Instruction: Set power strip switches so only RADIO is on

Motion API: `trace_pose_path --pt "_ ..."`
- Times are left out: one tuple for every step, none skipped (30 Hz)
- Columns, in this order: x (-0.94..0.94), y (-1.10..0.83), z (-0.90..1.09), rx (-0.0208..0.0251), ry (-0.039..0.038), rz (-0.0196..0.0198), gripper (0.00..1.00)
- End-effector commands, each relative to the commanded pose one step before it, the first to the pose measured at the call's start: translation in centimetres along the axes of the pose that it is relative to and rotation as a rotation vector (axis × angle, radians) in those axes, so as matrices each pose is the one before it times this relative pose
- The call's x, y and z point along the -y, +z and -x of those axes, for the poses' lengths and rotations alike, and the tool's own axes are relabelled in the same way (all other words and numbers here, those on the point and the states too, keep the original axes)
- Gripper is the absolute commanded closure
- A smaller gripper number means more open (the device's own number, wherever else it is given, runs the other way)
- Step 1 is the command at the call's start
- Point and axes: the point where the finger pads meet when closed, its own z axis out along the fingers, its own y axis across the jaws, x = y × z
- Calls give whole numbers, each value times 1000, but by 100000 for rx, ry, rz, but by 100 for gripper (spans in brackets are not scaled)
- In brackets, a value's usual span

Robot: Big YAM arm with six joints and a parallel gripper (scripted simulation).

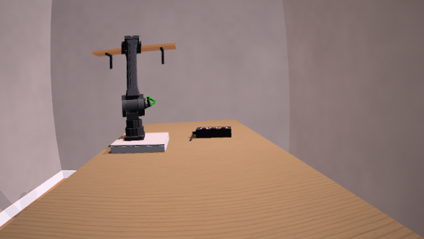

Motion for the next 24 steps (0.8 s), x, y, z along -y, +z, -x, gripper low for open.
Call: trace_pose_path --pt "57 72 478 610 843 -201 0" --pt "0 0 0 0 0 0 0" --pt "0 0 0 0 0 0 0" --pt "0 0 0 0 0 0 0" --pt "0 0 0 0 0 0 0" --pt "0 0 0 0 0 0 0" --pt "0 0 0 0 0 0 0" --pt "0 0 0 0 0 0 0" --pt "0 0 0 0 0 0 0" --pt "0 0 0 0 0 0 0" --pt "0 0 0 0 0 0 0" --pt "0 0 0 0 0 0 0" --pt "0 0 0 0 0 0 0" --pt "0 0 0 0 0 0 0" --pt "0 0 0 0 0 0 0" --pt "0 0 0 0 0 0 0" --pt "0 0 0 0 0 0 0" --pt "-61 367 1332 1920 3020 -653 0" --pt "140 -53 -39 -263 -39 22 0" --pt "369 -142 -108 -694 -101 54 0" --pt "411 -39 -82 -461 11 -181 0" --pt "355 149 -130 -460 99 -380 0" --pt "234 -26 -99 -462 140 66 0" --pt "284 -76 -126 -617 190 109 0"
